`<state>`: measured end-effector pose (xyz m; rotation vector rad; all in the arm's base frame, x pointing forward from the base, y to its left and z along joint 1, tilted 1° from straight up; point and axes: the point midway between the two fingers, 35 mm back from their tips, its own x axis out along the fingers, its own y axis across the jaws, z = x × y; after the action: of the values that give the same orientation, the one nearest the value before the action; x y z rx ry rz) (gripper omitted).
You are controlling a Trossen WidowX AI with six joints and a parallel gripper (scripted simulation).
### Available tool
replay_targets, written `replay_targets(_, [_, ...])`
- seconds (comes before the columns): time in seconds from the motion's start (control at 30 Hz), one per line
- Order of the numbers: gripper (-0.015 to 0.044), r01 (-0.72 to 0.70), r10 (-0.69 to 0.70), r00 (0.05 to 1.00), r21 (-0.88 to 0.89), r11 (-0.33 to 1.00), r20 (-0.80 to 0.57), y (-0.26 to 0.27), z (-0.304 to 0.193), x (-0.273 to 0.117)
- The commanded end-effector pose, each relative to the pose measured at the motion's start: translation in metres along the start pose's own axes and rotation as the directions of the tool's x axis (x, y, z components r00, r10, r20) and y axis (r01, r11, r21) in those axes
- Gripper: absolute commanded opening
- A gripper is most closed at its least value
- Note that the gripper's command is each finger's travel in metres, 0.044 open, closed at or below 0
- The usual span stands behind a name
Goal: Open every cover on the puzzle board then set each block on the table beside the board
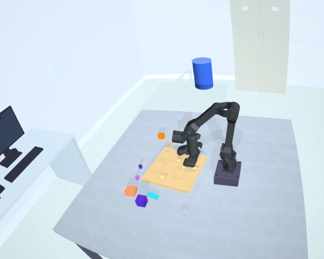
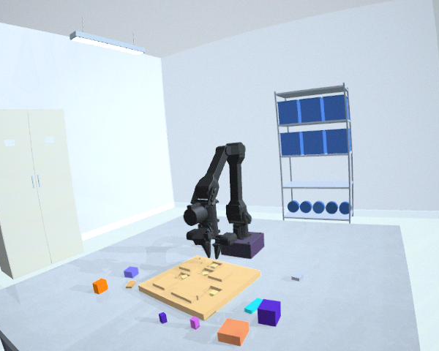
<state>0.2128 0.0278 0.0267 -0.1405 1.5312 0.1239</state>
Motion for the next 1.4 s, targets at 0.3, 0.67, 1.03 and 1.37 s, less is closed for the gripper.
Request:
replay_targets(0.3, [0.0144, 0.001, -0.001, 1.0, 0.0, 1.0, -0.003, 0.0, 0.0, 0.001])
replay_targets(0.67, [0.0144, 0.001, -0.001, 1.0, 0.0, 1.0, -0.003, 0.0, 0.0, 0.001])
replay_targets(1.03, [0.0144, 0.001, -0.001, 1.0, 0.0, 1.0, -0.003, 0.0, 0.0, 0.009])
replay_targets(1.37, [0.0144, 0.001, -0.001, 1.0, 0.0, 1.0, -0.003, 0.0, 0.0, 0.019])
